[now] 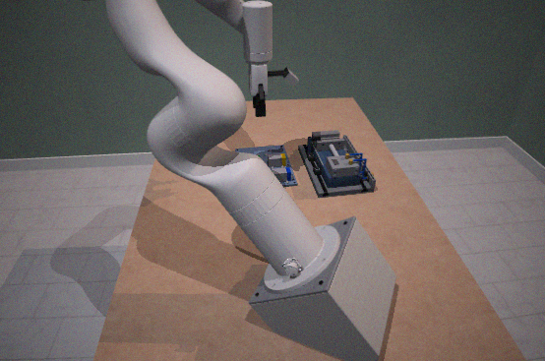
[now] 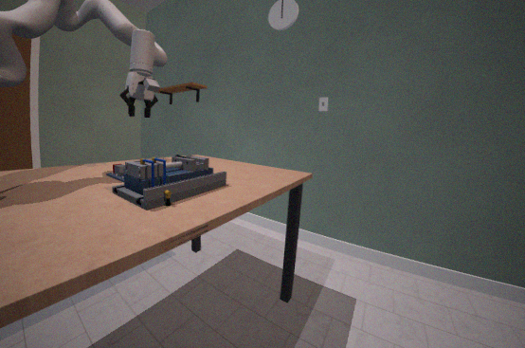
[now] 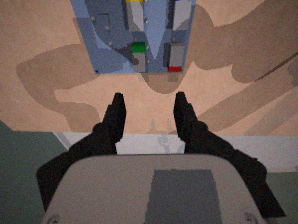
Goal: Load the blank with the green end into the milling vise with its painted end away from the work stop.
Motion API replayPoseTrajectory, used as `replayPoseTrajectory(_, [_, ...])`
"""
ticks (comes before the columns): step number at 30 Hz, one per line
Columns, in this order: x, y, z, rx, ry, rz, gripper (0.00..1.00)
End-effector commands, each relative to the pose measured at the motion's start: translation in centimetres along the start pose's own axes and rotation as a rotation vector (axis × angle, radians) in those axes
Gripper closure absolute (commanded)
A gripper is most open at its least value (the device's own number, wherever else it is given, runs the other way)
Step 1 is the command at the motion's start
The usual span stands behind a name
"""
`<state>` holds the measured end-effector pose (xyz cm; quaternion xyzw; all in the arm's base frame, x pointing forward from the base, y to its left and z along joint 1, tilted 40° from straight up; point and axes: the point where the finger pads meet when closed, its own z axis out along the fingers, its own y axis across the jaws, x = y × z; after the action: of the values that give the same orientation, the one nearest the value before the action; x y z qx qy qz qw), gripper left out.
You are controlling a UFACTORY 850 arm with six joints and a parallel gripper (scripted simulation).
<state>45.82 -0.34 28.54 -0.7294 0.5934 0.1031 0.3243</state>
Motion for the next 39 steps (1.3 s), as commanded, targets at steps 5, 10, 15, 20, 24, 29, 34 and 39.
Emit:
replayPoseTrajectory(5, [-0.5, -0.6, 2.5, 0.002, 0.0, -0.001, 0.37])
replayPoseTrajectory(10, [-0.7, -0.7, 3.0, 0.002, 0.001, -0.001, 0.37])
replayPoseTrajectory(15, [-1.3, -1.3, 5.8, 0.002, 0.0, -0.001, 0.37])
replayPoseTrajectory(20, [-1.9, -1.8, 8.1, 0.003, 0.0, -0.001, 0.37])
replayPoseTrajectory(24, [-1.9, -1.8, 8.1, 0.003, 0.0, -0.001, 0.37])
replayPoseTrajectory(29, [-2.2, -2.1, 9.7, 0.002, 0.0, -0.001, 0.37])
replayPoseTrajectory(34, [-2.9, -2.7, 12.5, 0.002, 0.0, -0.001, 0.37])
replayPoseTrajectory(39, [-3.2, -2.9, 13.6, 0.003, 0.0, -0.001, 0.37])
